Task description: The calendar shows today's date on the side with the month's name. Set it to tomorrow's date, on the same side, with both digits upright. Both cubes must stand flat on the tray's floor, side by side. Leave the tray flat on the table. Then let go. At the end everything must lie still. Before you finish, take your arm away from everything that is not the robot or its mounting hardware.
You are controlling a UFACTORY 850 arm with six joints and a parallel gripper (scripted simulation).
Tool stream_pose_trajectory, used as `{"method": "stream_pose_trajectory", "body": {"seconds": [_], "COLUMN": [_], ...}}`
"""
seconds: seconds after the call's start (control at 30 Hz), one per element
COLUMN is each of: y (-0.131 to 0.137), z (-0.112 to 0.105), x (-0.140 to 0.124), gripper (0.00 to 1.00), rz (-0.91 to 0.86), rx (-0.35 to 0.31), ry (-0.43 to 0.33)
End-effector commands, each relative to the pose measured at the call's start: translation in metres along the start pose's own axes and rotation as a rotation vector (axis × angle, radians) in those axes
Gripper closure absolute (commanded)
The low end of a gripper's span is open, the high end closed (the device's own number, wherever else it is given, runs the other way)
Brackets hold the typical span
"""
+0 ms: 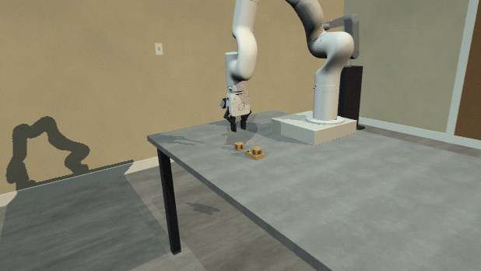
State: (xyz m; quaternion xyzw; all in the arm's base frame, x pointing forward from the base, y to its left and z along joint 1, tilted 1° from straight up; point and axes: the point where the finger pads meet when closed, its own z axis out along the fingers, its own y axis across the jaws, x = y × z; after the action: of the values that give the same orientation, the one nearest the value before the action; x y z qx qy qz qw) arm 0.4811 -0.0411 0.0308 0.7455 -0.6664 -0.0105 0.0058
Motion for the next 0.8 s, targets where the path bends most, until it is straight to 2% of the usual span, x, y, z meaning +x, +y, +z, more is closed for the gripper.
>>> {"method": "stream_pose_trajectory", "body": {"seconds": [0.0,0.77], "y": [-0.0009,-0.0009], "z": [-0.0006,0.0049], "x": [0.0002,0.0002], "gripper": [0.51,0.51], "rz": [0.000,0.000], "rx": [0.002,0.002], "ry": [0.000,0.000]}}
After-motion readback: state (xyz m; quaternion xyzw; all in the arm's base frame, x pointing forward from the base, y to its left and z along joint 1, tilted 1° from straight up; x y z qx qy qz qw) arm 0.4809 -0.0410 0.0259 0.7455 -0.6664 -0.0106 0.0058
